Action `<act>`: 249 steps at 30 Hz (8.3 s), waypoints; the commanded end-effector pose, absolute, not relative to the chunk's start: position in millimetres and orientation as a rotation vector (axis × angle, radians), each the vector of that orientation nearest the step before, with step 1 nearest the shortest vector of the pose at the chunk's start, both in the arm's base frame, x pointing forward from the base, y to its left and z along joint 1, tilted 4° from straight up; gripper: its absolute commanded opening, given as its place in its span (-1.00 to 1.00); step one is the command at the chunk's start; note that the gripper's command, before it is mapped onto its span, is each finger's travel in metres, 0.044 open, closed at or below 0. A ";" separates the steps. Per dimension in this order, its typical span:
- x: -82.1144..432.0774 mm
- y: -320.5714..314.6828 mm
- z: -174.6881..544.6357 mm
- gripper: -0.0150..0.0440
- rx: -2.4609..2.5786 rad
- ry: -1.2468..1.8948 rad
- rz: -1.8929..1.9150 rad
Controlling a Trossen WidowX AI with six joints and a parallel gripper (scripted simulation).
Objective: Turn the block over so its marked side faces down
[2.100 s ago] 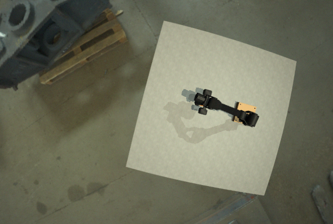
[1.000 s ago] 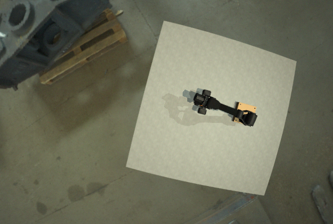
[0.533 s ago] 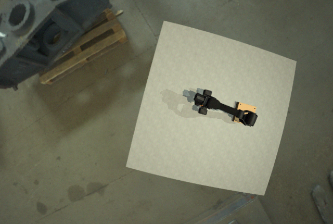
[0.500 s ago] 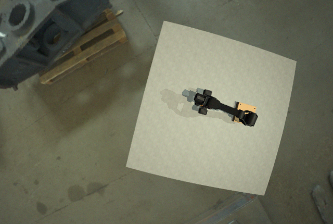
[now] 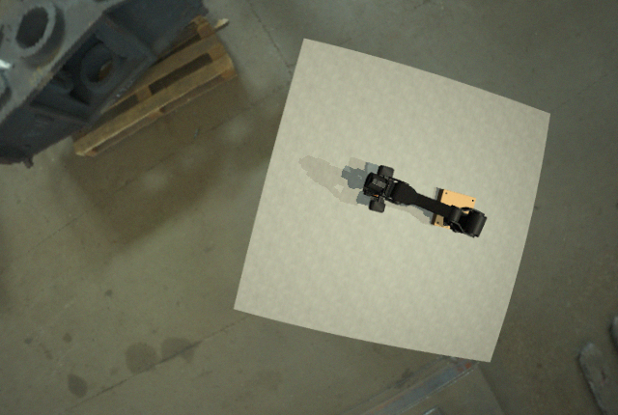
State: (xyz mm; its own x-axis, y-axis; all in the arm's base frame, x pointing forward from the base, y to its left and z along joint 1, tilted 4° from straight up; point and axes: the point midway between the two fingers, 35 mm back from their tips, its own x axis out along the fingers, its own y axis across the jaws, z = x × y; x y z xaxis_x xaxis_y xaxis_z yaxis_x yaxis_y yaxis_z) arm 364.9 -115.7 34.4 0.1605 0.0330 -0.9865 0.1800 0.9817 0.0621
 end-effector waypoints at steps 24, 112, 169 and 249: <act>358.3 -113.4 34.1 -0.49 0.153 1.002 -0.133; 352.7 -109.7 5.8 1.00 0.096 0.337 -0.168; 332.1 -109.8 76.2 1.00 0.141 0.894 -0.137; 372.6 -116.5 28.0 1.00 0.190 1.533 -0.092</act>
